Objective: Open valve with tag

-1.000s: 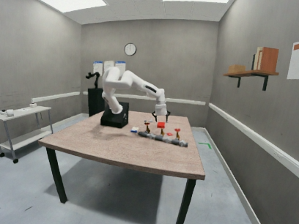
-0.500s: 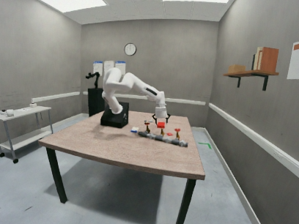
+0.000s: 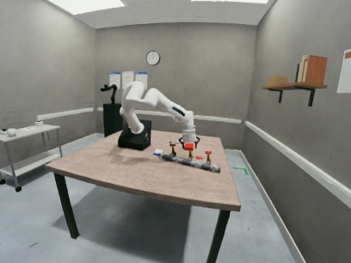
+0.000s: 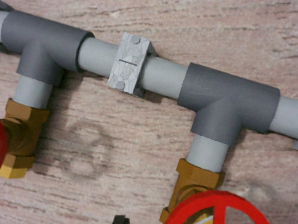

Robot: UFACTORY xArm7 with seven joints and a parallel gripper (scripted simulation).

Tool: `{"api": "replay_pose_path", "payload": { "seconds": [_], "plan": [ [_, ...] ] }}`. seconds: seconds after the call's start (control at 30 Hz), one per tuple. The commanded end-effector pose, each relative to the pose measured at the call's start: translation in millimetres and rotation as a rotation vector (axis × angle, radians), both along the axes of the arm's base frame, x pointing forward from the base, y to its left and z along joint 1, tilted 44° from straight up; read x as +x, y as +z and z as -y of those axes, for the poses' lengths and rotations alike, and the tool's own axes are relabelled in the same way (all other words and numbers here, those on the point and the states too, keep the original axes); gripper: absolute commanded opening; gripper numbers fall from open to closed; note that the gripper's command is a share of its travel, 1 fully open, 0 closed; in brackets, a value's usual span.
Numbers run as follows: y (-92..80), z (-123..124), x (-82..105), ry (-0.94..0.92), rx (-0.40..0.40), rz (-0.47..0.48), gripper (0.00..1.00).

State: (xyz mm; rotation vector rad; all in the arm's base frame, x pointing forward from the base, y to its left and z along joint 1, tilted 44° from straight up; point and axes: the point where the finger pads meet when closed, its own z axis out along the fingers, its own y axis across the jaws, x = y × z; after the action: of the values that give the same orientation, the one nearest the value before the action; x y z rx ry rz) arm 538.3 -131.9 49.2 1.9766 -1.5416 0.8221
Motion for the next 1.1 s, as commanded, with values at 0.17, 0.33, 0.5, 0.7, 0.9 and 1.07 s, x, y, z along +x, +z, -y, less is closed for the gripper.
{"api": "replay_pose_path", "payload": {
  "seconds": [0.17,0.33,0.5,0.7,0.9,1.07],
  "plan": [
    [-3.2,1.9,3.0,0.005,0.002,0.004,1.00],
    [-3.3,2.0,3.0,0.005,0.002,0.004,0.00],
    [-3.3,2.0,3.0,0.005,0.002,0.004,0.00],
    [-3.3,2.0,3.0,0.005,0.002,0.004,0.00],
    [-3.3,2.0,3.0,0.005,0.002,0.004,0.00],
    [-3.3,2.0,3.0,0.005,0.002,0.004,0.00]
  ]
}}
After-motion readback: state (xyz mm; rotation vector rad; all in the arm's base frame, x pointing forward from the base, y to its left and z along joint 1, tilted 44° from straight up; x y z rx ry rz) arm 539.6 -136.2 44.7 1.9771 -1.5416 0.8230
